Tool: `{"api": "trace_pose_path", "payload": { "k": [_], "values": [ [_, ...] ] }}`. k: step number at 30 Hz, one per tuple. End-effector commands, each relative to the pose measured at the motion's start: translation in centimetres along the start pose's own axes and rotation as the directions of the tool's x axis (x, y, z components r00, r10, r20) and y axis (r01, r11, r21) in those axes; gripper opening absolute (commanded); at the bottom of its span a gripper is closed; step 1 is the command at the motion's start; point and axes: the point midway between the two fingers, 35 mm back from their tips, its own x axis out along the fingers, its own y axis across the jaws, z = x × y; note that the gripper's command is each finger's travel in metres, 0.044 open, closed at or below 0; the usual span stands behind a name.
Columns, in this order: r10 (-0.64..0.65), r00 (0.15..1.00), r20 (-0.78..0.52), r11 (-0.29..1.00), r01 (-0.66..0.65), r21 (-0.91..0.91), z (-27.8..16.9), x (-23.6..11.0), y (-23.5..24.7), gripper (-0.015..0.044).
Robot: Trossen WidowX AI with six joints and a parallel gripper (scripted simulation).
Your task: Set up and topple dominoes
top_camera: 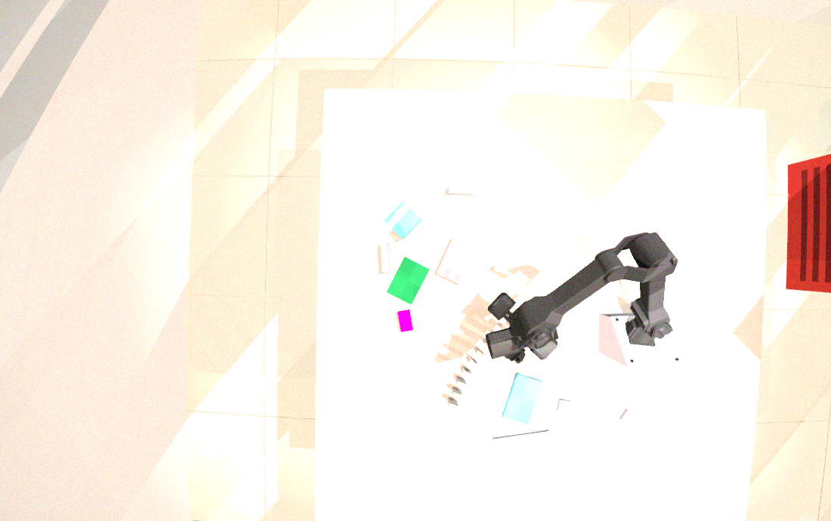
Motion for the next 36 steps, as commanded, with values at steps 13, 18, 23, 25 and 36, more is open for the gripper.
{"api": "trace_pose_path", "payload": {
  "k": [13,18,23,25,36],
  "values": [
    [-0.009,0.999,0.032,0.999,0.007,0.054,-0.1,-11.2,-0.5,0.044],
    [-0.001,0.999,0.039,0.89,-0.017,0.456,-1.9,-8.5,-5.7,0.044],
    [-0.017,0.999,0.027,0.515,-0.014,0.857,-5.9,-4.9,-11.7,0.044],
    [-0.023,1.0,0.021,0.412,-0.009,0.911,-7.0,-4.2,-12.8,0.044],
    [-0.023,1.0,0.019,0.4,-0.008,0.916,-6.9,-0.3,-13.1,0.044]
  ]
}}
